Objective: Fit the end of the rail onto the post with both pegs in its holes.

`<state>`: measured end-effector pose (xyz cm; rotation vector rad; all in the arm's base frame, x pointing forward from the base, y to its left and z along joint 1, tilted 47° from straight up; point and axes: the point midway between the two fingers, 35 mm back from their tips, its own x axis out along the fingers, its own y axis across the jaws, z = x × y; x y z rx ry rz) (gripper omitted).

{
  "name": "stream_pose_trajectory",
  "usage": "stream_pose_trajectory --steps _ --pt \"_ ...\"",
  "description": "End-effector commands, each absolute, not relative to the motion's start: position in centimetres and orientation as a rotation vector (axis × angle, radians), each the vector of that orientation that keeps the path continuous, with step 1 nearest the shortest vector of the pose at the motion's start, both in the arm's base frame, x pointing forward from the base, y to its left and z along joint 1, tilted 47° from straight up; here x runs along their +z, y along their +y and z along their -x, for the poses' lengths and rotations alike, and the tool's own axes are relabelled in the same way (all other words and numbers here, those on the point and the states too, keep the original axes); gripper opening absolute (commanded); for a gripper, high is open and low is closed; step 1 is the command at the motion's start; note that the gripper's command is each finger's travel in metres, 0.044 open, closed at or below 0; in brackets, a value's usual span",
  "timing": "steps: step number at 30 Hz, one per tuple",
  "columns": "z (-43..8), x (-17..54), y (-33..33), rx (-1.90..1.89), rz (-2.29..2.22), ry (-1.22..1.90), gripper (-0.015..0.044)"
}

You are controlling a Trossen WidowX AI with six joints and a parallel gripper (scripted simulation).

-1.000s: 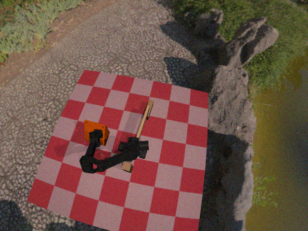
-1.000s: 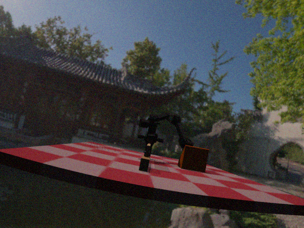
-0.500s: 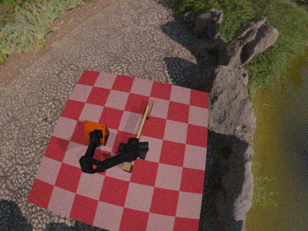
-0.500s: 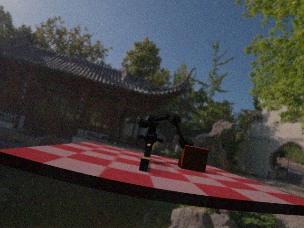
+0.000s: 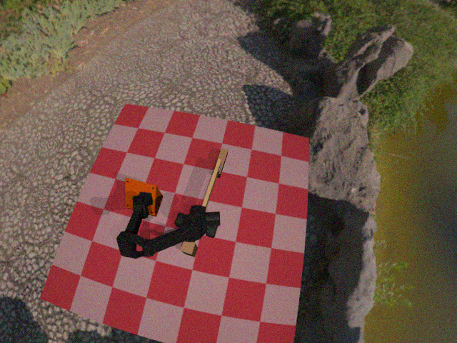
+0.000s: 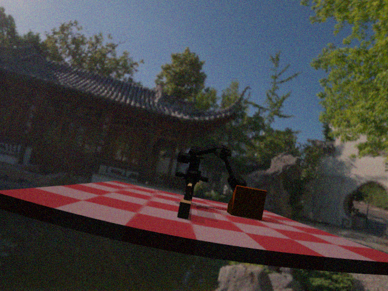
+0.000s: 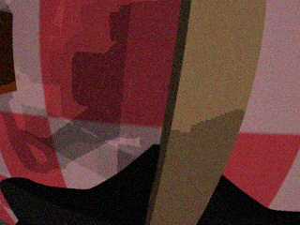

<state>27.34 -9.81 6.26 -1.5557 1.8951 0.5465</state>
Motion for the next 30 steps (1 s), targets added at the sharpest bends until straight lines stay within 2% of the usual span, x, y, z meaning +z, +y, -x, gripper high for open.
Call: stream_pose_trajectory --steps 1,30 --pt "-27.33 6.54 -9.86 0.549 1.56 1.892 0.0" --pt "-27.1 7.11 -10.52 0.549 1.56 1.892 0.0"
